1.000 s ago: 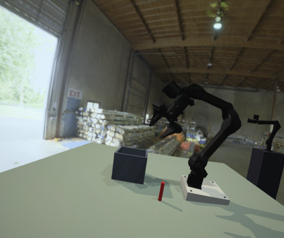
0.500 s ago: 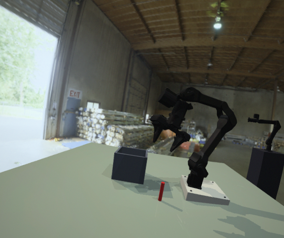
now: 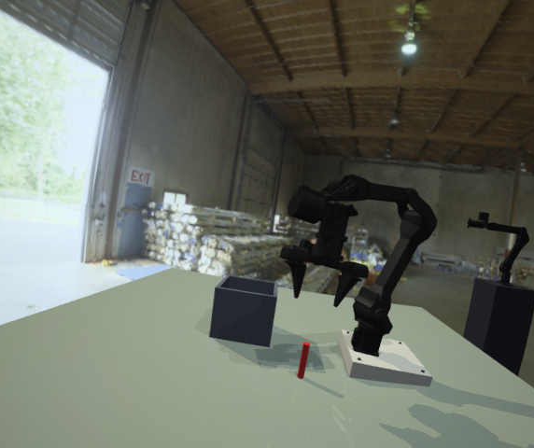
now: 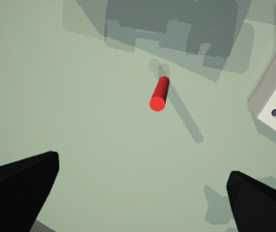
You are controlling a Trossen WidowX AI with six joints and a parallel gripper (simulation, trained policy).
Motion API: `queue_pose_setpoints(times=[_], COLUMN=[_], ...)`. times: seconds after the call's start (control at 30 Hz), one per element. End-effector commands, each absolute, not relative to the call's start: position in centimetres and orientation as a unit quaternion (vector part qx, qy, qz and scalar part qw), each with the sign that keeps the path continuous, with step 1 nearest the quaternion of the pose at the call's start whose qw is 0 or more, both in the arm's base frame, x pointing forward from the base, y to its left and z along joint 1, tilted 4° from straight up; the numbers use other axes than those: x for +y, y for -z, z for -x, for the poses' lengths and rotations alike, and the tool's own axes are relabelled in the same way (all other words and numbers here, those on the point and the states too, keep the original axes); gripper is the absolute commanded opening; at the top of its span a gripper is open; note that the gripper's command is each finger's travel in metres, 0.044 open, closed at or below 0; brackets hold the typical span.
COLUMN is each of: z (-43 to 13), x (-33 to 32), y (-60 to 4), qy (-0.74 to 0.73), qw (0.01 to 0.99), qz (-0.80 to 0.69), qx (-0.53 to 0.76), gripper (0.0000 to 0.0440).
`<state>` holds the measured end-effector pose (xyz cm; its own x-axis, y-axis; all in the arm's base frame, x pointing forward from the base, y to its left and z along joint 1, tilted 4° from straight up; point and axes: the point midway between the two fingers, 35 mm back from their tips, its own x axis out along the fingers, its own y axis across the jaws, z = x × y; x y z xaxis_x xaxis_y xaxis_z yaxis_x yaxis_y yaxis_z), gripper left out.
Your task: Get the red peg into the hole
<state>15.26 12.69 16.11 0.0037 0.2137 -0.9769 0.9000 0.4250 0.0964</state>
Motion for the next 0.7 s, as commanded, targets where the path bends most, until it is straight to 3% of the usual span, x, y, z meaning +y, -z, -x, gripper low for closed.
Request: queue_pose_setpoints(times=[0.0,0.67], z=[-14.7,-13.9], x=[12.9,13.0], y=[-14.8,-8.9], qy=[0.338,0.400], qw=[0.542,0.539], qz=[-0.431,-0.392], qx=[0.637,0.629], gripper=[0.0440,0.0440])
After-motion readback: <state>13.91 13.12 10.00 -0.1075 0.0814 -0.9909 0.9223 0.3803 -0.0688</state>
